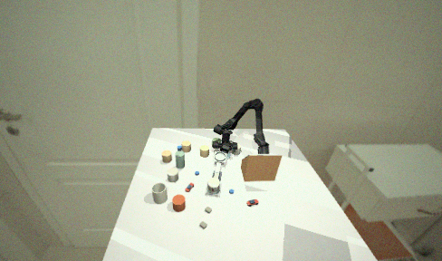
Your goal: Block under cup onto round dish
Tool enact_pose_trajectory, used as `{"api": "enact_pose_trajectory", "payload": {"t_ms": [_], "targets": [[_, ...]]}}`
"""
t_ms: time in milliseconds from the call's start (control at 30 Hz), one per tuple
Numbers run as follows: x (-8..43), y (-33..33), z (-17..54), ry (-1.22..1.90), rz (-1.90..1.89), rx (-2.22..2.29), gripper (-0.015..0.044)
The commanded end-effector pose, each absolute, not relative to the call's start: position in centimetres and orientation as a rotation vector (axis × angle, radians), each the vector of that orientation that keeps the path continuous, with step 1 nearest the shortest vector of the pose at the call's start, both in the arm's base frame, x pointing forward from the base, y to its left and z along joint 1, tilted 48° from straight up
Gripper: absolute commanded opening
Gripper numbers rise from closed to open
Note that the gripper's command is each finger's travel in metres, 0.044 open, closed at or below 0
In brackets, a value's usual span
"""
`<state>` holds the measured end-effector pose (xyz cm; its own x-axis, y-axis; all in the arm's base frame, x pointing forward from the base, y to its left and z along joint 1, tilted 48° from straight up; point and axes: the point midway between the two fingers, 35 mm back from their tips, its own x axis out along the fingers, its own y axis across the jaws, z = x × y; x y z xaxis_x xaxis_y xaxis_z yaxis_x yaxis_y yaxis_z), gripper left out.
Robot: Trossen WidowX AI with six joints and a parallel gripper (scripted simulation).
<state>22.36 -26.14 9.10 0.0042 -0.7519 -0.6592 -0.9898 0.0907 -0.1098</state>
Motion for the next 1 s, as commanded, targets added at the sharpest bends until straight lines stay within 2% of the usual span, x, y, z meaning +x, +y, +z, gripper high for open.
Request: {"api": "enact_pose_trajectory", "payload": {"t_ms": [0,233,333,967], "targets": [[22.4,-26.2,9.2,1.799,0.529,-1.710,0.0263],[22.8,-26.0,9.4,1.784,0.506,-1.709,0.0440],[23.9,-25.3,10.4,1.736,0.440,-1.703,0.0440],[22.2,-19.0,15.2,1.782,0.541,-1.718,0.0440]]}}
